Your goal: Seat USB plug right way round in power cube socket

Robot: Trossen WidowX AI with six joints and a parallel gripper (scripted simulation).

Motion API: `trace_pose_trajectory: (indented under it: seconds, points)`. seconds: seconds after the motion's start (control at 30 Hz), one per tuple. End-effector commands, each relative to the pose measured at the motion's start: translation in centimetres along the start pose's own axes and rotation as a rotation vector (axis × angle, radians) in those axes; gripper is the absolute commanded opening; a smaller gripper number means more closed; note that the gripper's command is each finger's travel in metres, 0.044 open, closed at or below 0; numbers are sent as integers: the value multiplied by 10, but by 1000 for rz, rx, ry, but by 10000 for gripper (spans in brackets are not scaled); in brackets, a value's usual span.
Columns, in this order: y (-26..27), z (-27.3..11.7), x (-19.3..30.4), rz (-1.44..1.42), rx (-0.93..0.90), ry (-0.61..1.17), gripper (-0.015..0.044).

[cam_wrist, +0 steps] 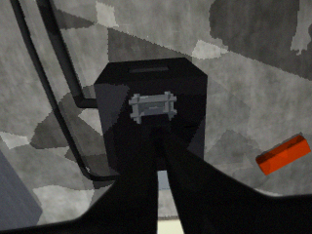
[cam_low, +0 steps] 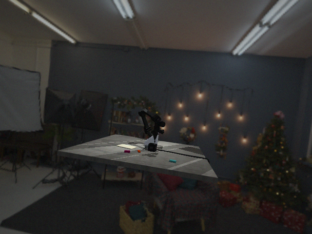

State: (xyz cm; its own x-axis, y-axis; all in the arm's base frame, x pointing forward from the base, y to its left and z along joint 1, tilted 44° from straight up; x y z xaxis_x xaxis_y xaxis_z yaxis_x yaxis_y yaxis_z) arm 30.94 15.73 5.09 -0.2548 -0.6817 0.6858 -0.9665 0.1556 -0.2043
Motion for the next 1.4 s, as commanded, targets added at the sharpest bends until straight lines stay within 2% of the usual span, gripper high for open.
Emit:
trace_pose_trajectory:
  seconds: [0.0, 1.37]
  points:
    - [0, 1, 0, 4, 3, 4, 0]
    - [0, 6, 0, 7, 3, 7, 0]
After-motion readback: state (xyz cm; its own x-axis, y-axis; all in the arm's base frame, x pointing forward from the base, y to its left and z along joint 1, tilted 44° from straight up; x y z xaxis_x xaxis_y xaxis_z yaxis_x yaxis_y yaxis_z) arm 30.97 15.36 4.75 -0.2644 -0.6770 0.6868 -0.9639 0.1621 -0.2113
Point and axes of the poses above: the point midway between the two fingers, 35 mm back from their tips, its own z axis out along the fingers, its own y axis across the jaws, x = y × z, the point moved 9 cm from there along -z, back along the fingers, and after that the axes turned 5 degrees about z, right-handed, at the moved point
